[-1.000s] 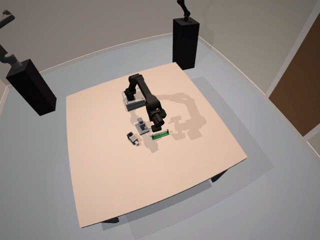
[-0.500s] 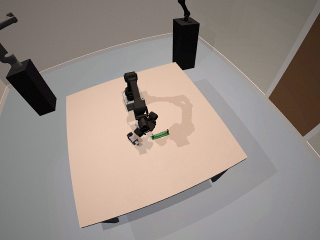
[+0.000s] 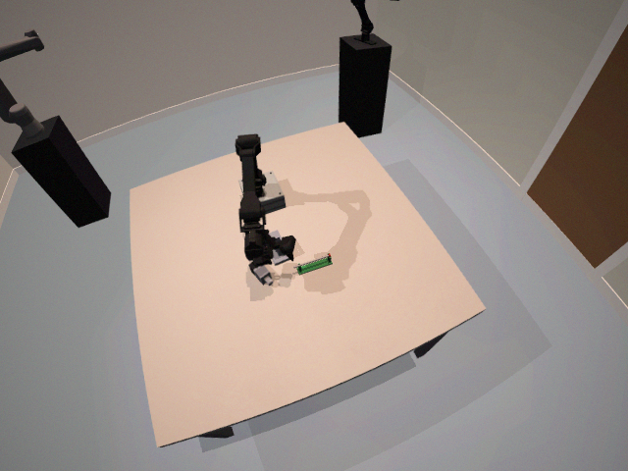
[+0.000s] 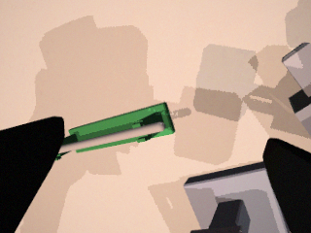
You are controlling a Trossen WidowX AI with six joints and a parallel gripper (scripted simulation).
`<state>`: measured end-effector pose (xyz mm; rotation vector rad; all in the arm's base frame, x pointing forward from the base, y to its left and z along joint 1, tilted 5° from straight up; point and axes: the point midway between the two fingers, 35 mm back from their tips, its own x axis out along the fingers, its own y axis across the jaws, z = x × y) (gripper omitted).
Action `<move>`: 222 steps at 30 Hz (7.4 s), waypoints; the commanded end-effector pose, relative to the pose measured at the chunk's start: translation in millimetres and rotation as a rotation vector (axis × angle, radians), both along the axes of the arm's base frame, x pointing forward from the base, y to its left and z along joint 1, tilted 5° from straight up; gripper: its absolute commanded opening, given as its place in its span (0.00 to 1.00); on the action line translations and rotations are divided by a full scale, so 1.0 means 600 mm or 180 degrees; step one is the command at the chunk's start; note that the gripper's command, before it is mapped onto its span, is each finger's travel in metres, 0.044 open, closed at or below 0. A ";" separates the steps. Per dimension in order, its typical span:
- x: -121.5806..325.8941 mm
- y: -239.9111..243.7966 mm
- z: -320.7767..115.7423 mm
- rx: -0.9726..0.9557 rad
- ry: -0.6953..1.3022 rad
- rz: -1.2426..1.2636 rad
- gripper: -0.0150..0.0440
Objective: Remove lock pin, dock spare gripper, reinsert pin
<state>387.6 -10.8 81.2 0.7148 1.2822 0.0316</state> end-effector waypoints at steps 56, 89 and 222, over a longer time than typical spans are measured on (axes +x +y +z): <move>-0.102 -0.146 -0.057 0.4511 0.1679 -0.5256 1.00; -0.096 -0.138 -0.161 0.4512 0.1681 -0.5259 1.00; -0.107 -0.095 0.022 0.2815 0.0490 -0.4116 0.25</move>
